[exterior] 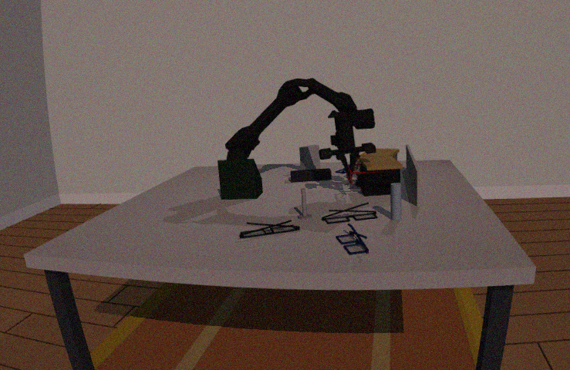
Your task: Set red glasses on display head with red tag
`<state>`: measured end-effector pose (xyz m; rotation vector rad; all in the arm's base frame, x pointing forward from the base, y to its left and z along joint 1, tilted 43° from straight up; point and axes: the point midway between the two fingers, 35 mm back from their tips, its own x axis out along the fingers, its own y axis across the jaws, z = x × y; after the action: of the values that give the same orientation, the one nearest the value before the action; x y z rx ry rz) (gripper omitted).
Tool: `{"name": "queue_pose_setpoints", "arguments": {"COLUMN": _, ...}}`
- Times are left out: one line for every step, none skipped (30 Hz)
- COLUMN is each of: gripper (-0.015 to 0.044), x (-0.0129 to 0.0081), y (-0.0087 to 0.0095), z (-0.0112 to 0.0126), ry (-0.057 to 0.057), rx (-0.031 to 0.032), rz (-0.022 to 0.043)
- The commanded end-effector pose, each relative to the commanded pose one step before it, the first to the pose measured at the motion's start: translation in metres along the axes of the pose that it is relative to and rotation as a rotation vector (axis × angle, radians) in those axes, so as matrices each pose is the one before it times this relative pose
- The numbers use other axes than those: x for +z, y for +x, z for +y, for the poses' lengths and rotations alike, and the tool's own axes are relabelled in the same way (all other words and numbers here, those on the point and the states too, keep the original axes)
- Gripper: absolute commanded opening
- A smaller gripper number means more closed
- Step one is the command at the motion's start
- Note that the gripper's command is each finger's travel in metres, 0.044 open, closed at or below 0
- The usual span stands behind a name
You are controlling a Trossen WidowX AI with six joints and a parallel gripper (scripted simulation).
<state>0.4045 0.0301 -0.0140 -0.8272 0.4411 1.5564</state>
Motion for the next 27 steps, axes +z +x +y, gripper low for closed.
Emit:
{"name": "queue_pose_setpoints", "arguments": {"gripper": 0.0, "x": -0.00007, "y": 0.00048, "z": -0.00667, "ry": 0.0057, "rx": -0.00308, "rz": -0.00563}}
{"name": "queue_pose_setpoints", "arguments": {"gripper": 0.0, "x": 0.00002, "y": 0.00009, "z": -0.00141, "ry": -0.0001, "rx": -0.00006, "rz": -0.00001}}
{"name": "queue_pose_setpoints", "arguments": {"gripper": 0.0, "x": 0.00002, "y": 0.00009, "z": -0.00139, "ry": -0.0001, "rx": -0.00006, "rz": -0.00001}}
{"name": "queue_pose_setpoints", "arguments": {"gripper": 0.0, "x": 0.00002, "y": 0.0001, "z": -0.00153, "ry": -0.0001, "rx": -0.00007, "rz": -0.00001}}
{"name": "queue_pose_setpoints", "arguments": {"gripper": 0.0, "x": 0.00002, "y": 0.00008, "z": -0.00123, "ry": 0.0, "rx": -0.00005, "rz": -0.00001}}
{"name": "queue_pose_setpoints", "arguments": {"gripper": 0.0, "x": 0.00002, "y": 0.00006, "z": -0.00091, "ry": 0.0, "rx": -0.00004, "rz": -0.00001}}
{"name": "queue_pose_setpoints", "arguments": {"gripper": 0.0, "x": 0.00002, "y": 0.00007, "z": -0.00094, "ry": 0.0, "rx": -0.00004, "rz": -0.00001}}
{"name": "queue_pose_setpoints", "arguments": {"gripper": 0.0, "x": 0.00002, "y": 0.00005, "z": -0.00074, "ry": 0.0, "rx": -0.00003, "rz": -0.00001}}
{"name": "queue_pose_setpoints", "arguments": {"gripper": 0.0, "x": 0.00001, "y": 0.00004, "z": -0.00055, "ry": 0.0, "rx": -0.00002, "rz": 0.0}}
{"name": "queue_pose_setpoints", "arguments": {"gripper": 0.0, "x": 0.00001, "y": 0.00003, "z": -0.00044, "ry": 0.0, "rx": -0.00002, "rz": 0.0}}
{"name": "queue_pose_setpoints", "arguments": {"gripper": 0.0, "x": 0.00001, "y": 0.00003, "z": -0.00057, "ry": 0.0, "rx": -0.00002, "rz": 0.0}}
{"name": "queue_pose_setpoints", "arguments": {"gripper": 0.0, "x": -0.00001, "y": 0.00001, "z": -0.00038, "ry": 0.0, "rx": -0.00002, "rz": 0.0}}
{"name": "queue_pose_setpoints", "arguments": {"gripper": 0.0, "x": -0.00001, "y": 0.0, "z": -0.00028, "ry": 0.0, "rx": -0.00001, "rz": 0.0}}
{"name": "queue_pose_setpoints", "arguments": {"gripper": 0.0, "x": -0.00001, "y": 0.00001, "z": -0.00023, "ry": 0.0, "rx": -0.00001, "rz": 0.0}}
{"name": "queue_pose_setpoints", "arguments": {"gripper": 0.0, "x": -0.00001, "y": 0.00003, "z": -0.0002, "ry": 0.0, "rx": -0.00001, "rz": 0.0}}
{"name": "queue_pose_setpoints", "arguments": {"gripper": 0.0, "x": 0.0, "y": 0.00006, "z": 0.00003, "ry": 0.0, "rx": 0.0, "rz": 0.0}}
{"name": "queue_pose_setpoints", "arguments": {"gripper": 0.0, "x": 0.0, "y": 0.00013, "z": 0.00006, "ry": 0.0, "rx": 0.0, "rz": -0.00001}}
{"name": "queue_pose_setpoints", "arguments": {"gripper": 0.0, "x": 0.0, "y": 0.00021, "z": 0.0001, "ry": 0.0, "rx": 0.0, "rz": -0.00001}}
{"name": "queue_pose_setpoints", "arguments": {"gripper": 0.0, "x": -0.00001, "y": 0.00031, "z": 0.00012, "ry": 0.0, "rx": 0.0, "rz": -0.00001}}
{"name": "queue_pose_setpoints", "arguments": {"gripper": 0.0, "x": -0.00001, "y": 0.00032, "z": 0.00012, "ry": 0.0, "rx": 0.0, "rz": -0.00001}}
{"name": "queue_pose_setpoints", "arguments": {"gripper": 0.0, "x": -0.00001, "y": 0.00035, "z": 0.0001, "ry": 0.0, "rx": 0.0, "rz": -0.00001}}
{"name": "queue_pose_setpoints", "arguments": {"gripper": 0.0, "x": -0.00001, "y": 0.00035, "z": 0.0001, "ry": 0.0, "rx": 0.0, "rz": -0.00001}}
{"name": "queue_pose_setpoints", "arguments": {"gripper": 0.0, "x": -0.00001, "y": 0.00025, "z": 0.00007, "ry": 0.0, "rx": 0.0, "rz": -0.00001}}
{"name": "queue_pose_setpoints", "arguments": {"gripper": 0.0, "x": 0.00004, "y": 0.00013, "z": -0.00005, "ry": 0.0, "rx": 0.0, "rz": -0.00001}}
{"name": "queue_pose_setpoints", "arguments": {"gripper": 0.0, "x": 0.00002, "y": 0.00006, "z": -0.00002, "ry": 0.0, "rx": 0.0, "rz": 0.0}}
{"name": "queue_pose_setpoints", "arguments": {"gripper": 0.0, "x": -0.00003, "y": 0.00007, "z": -0.00002, "ry": 0.0, "rx": 0.0, "rz": 0.0}}
{"name": "queue_pose_setpoints", "arguments": {"gripper": 0.0, "x": -0.00002, "y": 0.00004, "z": -0.00001, "ry": 0.0, "rx": 0.0, "rz": 0.0}}
